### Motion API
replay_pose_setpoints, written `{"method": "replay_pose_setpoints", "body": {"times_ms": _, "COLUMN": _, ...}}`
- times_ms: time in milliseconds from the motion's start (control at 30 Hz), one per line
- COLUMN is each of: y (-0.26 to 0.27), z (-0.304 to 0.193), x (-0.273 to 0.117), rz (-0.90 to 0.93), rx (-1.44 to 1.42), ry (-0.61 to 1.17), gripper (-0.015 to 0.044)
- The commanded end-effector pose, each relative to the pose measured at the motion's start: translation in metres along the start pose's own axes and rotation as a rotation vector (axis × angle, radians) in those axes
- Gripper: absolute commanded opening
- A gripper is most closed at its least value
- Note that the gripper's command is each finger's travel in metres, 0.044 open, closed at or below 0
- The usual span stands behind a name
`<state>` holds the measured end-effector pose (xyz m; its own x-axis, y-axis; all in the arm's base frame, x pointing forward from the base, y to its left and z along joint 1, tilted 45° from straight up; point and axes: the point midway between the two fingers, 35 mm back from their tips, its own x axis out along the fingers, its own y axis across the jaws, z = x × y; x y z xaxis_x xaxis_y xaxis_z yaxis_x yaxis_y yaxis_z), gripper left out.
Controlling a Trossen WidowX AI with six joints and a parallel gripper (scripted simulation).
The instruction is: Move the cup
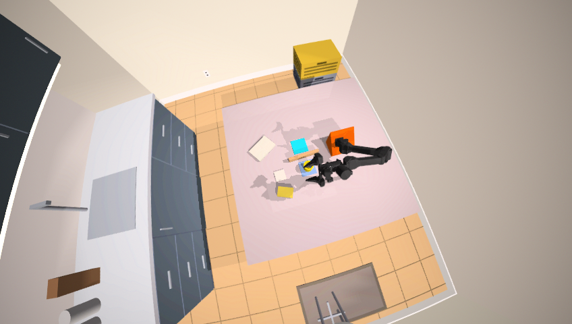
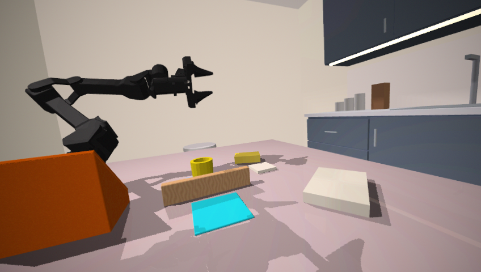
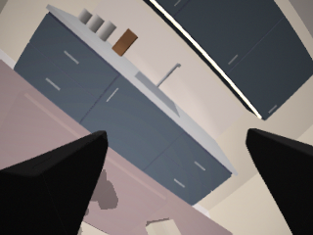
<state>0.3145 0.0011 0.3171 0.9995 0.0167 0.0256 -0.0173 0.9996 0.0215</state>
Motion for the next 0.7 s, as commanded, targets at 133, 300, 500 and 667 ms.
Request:
{"method": "replay_pose_setpoints", "body": {"times_ms": 133, "y": 0.002, "z": -0.049, "x": 0.015, "rz": 0.040, "rx": 0.105, "ry": 0.211, "gripper": 0.0269}}
{"method": "replay_pose_setpoints", "body": {"times_ms": 300, "y": 0.008, "z": -0.146, "x": 0.014, "rz": 0.071, "rx": 0.380, "ry": 0.693, "gripper": 0.0167}}
{"method": "replay_pose_setpoints", "body": {"times_ms": 500, "y": 0.023, "z": -0.223, "x": -0.032, "rz": -0.017, "rx": 0.845, "ry": 1.292, "gripper": 0.0167}}
{"method": "replay_pose_setpoints", "body": {"times_ms": 667, "y": 0.042, "z": -0.236, "x": -0.075, "rz": -0.205, "rx": 1.294, "ry": 1.721, "gripper": 0.0167}}
